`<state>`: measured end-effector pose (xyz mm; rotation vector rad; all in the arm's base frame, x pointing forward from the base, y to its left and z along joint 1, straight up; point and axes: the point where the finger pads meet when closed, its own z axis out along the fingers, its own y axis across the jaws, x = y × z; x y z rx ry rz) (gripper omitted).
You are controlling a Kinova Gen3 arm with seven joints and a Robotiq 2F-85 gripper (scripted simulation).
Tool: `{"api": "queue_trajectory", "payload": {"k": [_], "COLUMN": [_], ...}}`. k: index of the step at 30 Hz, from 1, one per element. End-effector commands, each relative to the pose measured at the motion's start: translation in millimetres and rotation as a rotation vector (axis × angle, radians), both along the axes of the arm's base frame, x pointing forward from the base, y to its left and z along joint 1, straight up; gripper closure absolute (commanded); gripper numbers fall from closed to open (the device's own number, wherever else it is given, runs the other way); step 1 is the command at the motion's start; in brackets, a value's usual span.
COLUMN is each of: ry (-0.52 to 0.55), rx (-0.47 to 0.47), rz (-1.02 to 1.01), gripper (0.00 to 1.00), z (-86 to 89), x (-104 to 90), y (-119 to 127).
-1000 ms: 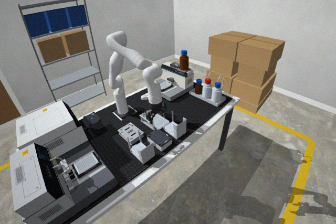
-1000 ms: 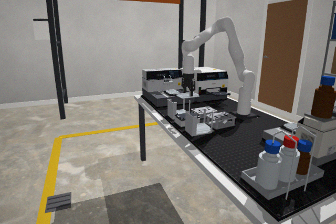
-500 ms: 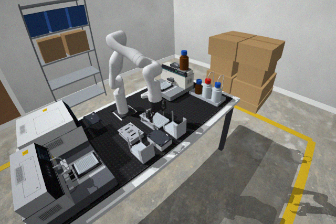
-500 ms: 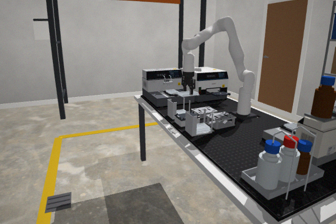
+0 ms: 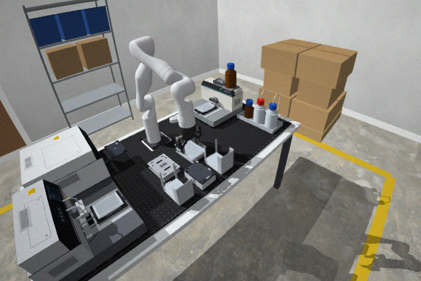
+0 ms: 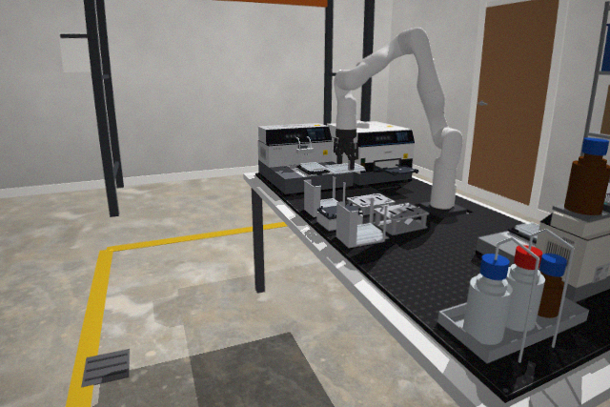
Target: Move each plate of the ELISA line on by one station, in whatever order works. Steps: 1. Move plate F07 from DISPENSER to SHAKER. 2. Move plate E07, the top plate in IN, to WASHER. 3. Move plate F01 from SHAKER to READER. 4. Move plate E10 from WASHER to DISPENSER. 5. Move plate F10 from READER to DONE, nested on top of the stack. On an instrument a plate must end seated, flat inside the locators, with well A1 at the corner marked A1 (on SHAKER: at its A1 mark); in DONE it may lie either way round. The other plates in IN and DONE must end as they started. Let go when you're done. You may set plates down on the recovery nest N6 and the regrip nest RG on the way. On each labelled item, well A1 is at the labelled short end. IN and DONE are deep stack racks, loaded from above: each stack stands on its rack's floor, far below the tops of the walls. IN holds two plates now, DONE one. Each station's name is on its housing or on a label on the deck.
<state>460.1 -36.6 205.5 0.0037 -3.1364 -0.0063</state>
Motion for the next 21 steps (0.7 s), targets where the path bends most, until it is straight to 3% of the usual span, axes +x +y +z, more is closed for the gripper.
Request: {"api": "queue_trajectory", "payload": {"k": [1,21], "ry": [-0.003,-0.003], "rx": [0.000,0.000], "rz": [0.000,-0.002], "gripper": [0.06,0.06], "z": [1.0,0.9], "x": [-10.0,-57.6], "y": [-7.7,-42.1]}}
